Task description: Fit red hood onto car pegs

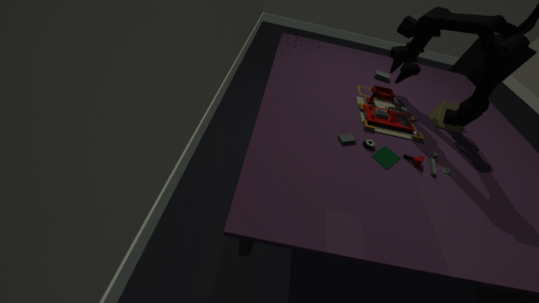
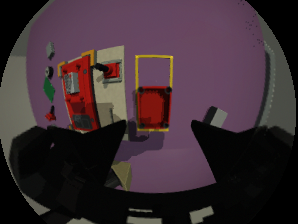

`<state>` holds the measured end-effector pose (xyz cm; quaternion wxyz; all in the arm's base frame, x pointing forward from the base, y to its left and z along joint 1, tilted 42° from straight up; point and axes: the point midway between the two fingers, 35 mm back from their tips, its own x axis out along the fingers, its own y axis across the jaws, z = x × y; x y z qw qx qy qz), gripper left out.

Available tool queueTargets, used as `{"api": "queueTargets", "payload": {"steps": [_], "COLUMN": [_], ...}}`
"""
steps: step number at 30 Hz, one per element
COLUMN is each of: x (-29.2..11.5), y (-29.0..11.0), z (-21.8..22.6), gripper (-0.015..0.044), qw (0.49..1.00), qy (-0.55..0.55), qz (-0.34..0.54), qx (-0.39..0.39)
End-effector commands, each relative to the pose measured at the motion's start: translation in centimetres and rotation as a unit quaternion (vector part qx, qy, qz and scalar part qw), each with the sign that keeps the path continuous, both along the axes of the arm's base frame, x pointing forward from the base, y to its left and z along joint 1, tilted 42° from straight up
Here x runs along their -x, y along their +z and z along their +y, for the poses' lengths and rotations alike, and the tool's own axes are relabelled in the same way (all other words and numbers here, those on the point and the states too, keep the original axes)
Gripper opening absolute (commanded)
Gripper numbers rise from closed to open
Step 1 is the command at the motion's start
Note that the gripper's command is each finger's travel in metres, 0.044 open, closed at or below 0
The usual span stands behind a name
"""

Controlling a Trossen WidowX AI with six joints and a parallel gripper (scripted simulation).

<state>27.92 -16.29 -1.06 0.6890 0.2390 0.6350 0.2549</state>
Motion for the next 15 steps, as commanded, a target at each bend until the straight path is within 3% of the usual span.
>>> {"api": "queueTargets", "payload": {"steps": [1,7,15], "x": [0.1,0.0,-0.3], "y": [-0.2,-0.5,-3.4], "z": [0.2,0.1,-0.5], "gripper": [0.0440,0.0440,0.0440], "qw": [1.000,1.000,0.981], "qy": [-0.001,-0.014,-0.151], "qz": [0.004,-0.005,-0.119], "qx": [-0.003,-0.001,0.005]}}
